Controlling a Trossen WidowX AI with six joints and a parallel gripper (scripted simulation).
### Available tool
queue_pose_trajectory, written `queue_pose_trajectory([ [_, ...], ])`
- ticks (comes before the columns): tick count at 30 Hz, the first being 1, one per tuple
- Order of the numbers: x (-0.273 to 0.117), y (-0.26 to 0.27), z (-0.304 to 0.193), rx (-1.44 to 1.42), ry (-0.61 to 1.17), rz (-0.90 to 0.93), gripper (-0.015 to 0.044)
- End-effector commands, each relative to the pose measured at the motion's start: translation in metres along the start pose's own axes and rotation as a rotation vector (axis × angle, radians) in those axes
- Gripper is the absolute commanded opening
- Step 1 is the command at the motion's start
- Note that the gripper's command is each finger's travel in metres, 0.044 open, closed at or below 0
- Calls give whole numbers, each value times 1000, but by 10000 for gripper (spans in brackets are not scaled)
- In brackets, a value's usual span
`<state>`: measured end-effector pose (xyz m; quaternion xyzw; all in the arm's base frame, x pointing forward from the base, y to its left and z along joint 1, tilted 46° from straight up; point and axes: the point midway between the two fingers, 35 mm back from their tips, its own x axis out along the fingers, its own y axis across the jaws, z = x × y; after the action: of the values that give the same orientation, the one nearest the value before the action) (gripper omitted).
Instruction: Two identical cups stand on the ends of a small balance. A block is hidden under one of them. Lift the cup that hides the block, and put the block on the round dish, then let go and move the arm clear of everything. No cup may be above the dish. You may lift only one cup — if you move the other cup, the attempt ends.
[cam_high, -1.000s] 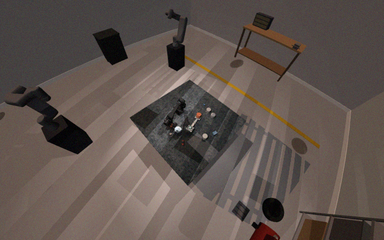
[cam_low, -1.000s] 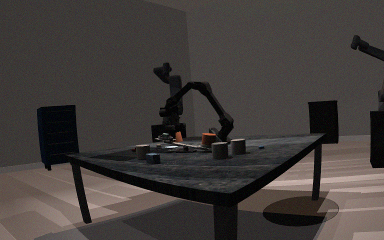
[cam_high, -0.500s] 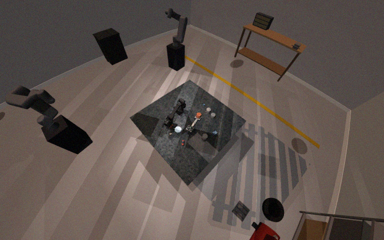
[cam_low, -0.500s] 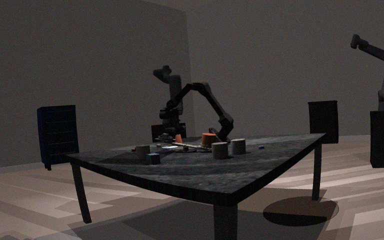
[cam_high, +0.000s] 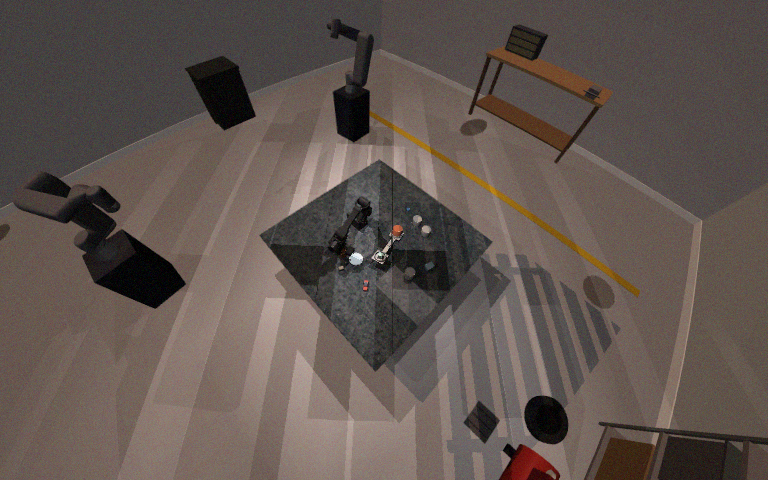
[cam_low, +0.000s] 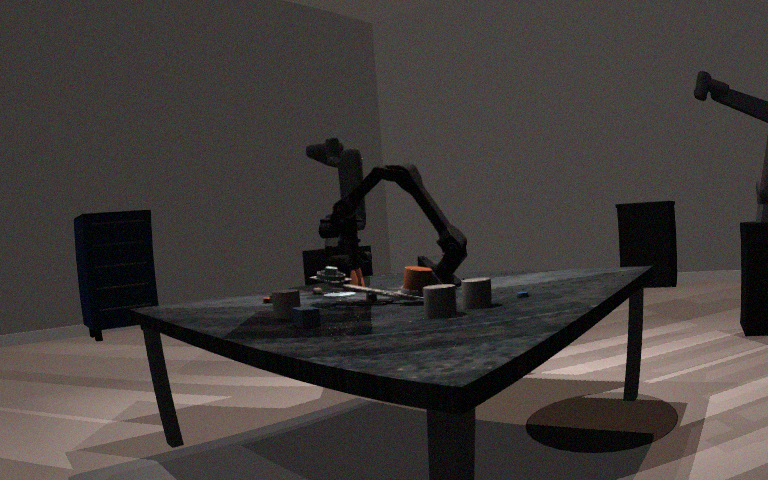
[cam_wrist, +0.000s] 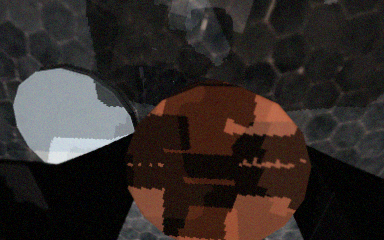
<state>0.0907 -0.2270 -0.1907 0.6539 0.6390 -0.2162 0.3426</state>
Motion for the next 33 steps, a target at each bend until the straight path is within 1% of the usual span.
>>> queue_pose_trajectory([
  [1, -4, 0, 0, 0, -1, 0, 420],
  [2, -12, 0, 1, 0, 0, 1, 440],
  [4, -42, 0, 1, 3, 3, 4, 440],
  [5, -51, 0, 0, 4, 4, 5, 440],
  [11, -54, 0, 0, 4, 4, 6, 440],
  [13, -59, 10, 1, -5, 0, 5, 387],
  [18, -87, 88, -6, -76, -18, 4, 260],
  [23, -103, 166, -31, -148, -17, 9, 260],
  [28, -110, 243, -76, -226, 3, 16, 260],
  [30, -110, 261, -91, -246, 12, 18, 260],
  [33, -110, 263, -92, -249, 13, 18, 260],
])
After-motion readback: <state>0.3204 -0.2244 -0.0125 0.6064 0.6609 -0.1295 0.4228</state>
